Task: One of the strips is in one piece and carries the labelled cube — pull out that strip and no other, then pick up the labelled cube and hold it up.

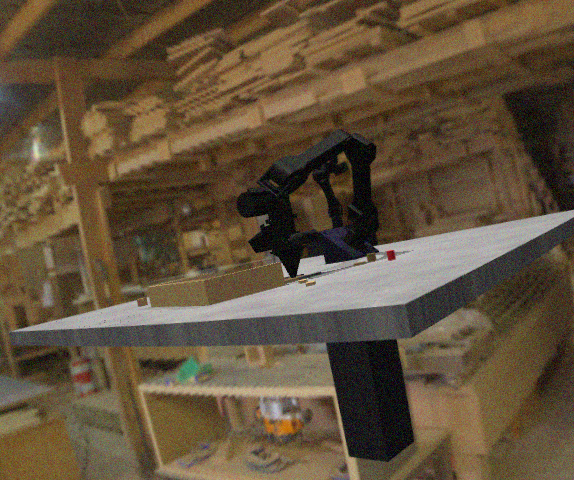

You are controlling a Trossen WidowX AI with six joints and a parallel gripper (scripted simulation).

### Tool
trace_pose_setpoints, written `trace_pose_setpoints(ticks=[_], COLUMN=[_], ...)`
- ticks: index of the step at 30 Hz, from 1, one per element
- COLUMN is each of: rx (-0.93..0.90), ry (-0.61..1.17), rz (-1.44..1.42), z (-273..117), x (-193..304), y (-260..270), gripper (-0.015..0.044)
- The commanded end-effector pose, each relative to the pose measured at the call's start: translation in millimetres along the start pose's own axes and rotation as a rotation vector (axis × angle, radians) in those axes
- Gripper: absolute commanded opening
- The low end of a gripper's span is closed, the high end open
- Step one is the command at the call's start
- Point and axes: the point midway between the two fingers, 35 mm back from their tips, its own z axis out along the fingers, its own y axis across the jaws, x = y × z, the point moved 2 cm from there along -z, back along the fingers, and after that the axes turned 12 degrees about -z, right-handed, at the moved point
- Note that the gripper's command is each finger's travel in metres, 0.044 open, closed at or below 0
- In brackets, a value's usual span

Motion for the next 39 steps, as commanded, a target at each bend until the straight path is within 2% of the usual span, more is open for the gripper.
trace_pose_setpoints(ticks=[1,39], rx=[-0.003,-0.003], ry=[-0.002,-0.002], rz=[0.002,0.002], z=[0.2,3.6], x=[-0.2,-0.3], y=[0.5,0.6], gripper=[0.0,0.0])
